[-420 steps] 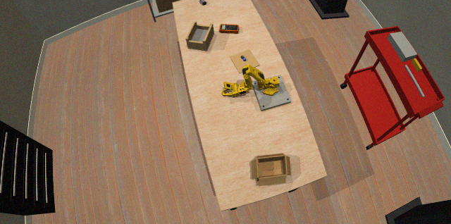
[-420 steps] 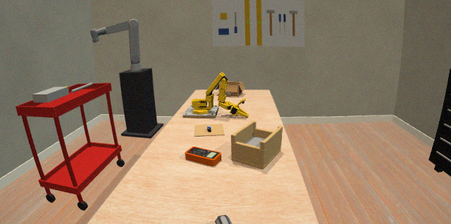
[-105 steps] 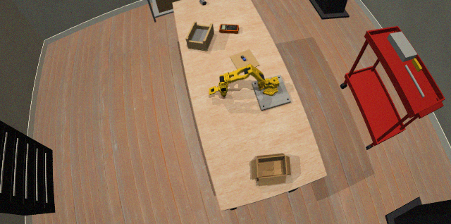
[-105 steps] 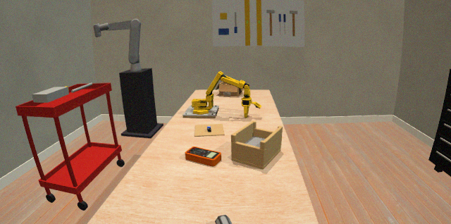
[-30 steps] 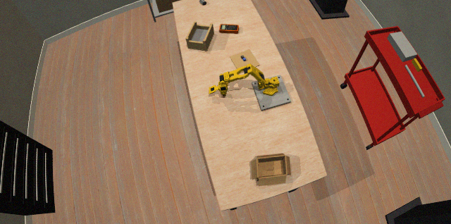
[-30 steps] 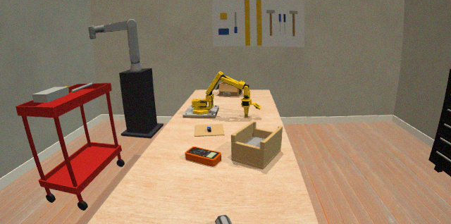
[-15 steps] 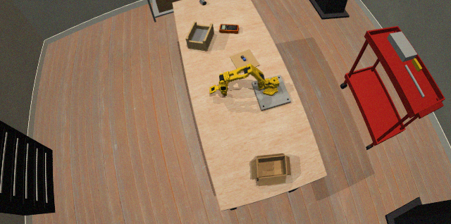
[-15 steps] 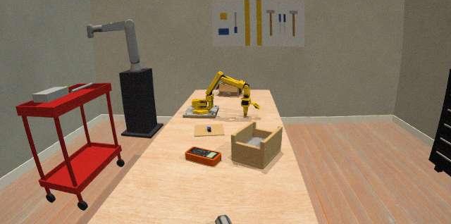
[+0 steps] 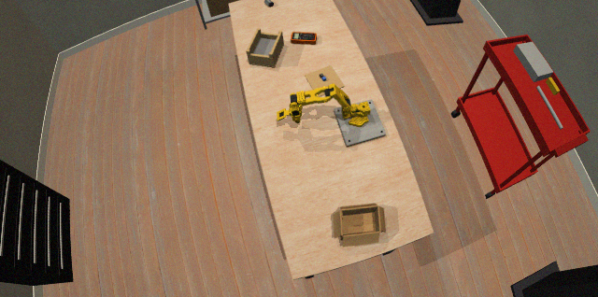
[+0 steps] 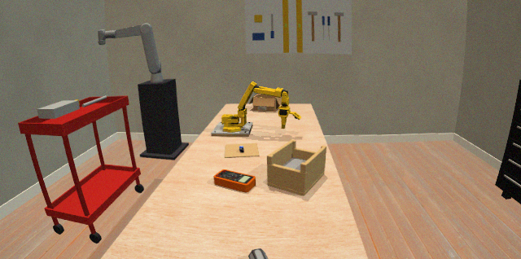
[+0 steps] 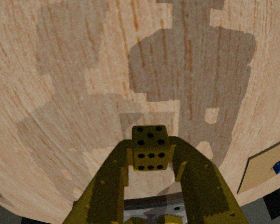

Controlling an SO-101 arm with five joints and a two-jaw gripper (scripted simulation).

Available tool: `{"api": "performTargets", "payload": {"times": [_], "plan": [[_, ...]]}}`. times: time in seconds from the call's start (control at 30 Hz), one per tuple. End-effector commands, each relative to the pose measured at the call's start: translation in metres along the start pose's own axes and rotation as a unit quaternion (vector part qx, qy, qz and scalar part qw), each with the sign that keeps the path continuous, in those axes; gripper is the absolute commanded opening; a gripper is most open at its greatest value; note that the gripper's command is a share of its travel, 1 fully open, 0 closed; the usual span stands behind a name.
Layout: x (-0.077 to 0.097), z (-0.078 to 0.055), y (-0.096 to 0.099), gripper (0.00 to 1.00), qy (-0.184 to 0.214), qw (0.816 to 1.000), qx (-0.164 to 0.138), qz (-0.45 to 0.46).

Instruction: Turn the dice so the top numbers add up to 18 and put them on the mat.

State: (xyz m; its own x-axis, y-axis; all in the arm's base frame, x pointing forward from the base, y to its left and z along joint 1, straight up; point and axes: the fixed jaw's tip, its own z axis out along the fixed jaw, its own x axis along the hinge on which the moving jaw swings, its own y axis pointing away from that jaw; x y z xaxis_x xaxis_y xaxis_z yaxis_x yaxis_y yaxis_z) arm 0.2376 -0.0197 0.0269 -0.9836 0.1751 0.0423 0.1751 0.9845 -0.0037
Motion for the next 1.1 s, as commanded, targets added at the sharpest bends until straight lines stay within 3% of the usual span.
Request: {"api": "performTargets", "payload": {"times": [0.0,0.8,1.07], "plan": [[-0.001,-0.008,0.002,0.00,-0.008,1.000,-0.001,-0.001],[-0.001,-0.008,0.001,0.00,-0.008,1.000,-0.001,0.000],[0.000,-0.007,-0.025,0.00,-0.007,0.998,-0.003,0.056]]}}
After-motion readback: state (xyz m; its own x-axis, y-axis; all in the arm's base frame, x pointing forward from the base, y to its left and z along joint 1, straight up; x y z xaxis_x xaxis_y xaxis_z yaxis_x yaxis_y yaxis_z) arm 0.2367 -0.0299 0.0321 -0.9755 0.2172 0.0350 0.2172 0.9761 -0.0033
